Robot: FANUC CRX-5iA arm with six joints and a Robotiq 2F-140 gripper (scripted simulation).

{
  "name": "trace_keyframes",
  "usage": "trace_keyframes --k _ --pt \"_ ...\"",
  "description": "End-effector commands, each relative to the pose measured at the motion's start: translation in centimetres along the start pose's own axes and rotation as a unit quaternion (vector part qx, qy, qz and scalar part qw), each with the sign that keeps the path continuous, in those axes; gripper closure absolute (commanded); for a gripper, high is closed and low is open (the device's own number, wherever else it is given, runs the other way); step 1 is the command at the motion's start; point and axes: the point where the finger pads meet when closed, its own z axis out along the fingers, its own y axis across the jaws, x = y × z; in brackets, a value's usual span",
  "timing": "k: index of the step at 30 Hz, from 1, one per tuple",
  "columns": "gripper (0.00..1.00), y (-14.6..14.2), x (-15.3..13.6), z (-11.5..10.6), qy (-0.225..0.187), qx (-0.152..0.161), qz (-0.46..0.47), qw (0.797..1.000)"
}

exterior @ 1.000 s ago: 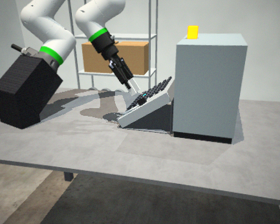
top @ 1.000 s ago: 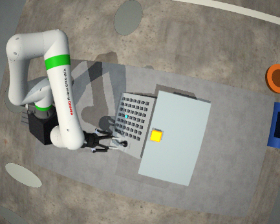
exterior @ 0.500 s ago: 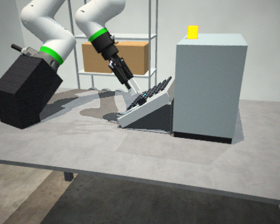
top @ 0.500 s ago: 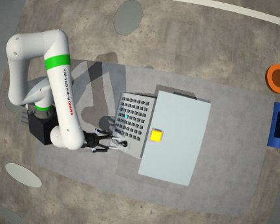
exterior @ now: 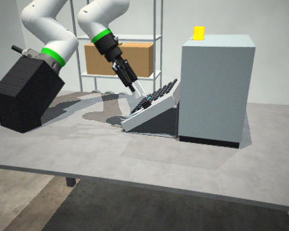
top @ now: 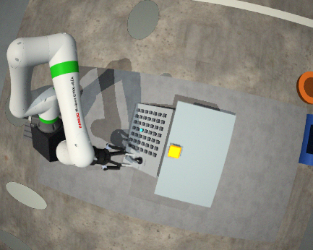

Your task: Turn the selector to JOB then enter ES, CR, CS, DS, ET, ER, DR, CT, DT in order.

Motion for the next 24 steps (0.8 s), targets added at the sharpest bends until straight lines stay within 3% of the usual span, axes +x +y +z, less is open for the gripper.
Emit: trace_keyframes --k 1,24 --pt "0.67 0.0 0.0 0.0 0.0 0.0 0.0 1.0" --pt "0.67 0.0 0.0 1.5 0.0 0.0 0.0 1.0"
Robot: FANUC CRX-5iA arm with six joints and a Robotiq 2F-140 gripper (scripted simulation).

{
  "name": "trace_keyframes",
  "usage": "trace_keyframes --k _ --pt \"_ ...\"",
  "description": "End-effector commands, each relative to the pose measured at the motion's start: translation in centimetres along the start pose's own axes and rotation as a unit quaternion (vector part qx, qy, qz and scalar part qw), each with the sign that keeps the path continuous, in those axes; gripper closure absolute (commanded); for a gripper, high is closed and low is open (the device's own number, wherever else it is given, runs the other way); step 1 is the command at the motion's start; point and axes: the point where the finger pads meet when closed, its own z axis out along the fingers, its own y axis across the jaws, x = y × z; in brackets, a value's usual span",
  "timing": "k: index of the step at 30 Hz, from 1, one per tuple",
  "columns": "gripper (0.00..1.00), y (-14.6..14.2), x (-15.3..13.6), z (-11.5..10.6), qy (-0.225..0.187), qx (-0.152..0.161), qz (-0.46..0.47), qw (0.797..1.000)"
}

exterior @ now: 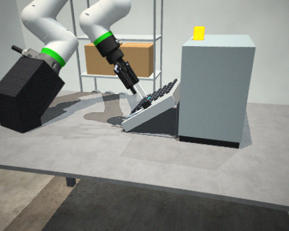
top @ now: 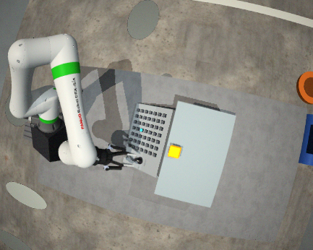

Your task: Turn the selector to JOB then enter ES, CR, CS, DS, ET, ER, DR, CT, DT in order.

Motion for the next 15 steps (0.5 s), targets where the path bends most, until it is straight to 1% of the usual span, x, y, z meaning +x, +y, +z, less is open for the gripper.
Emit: trace_keyframes --k 1,15 --pt "0.67 0.0 0.0 0.5 0.0 0.0 0.0 1.0" --pt "0.67 0.0 0.0 1.6 0.0 0.0 0.0 1.0"
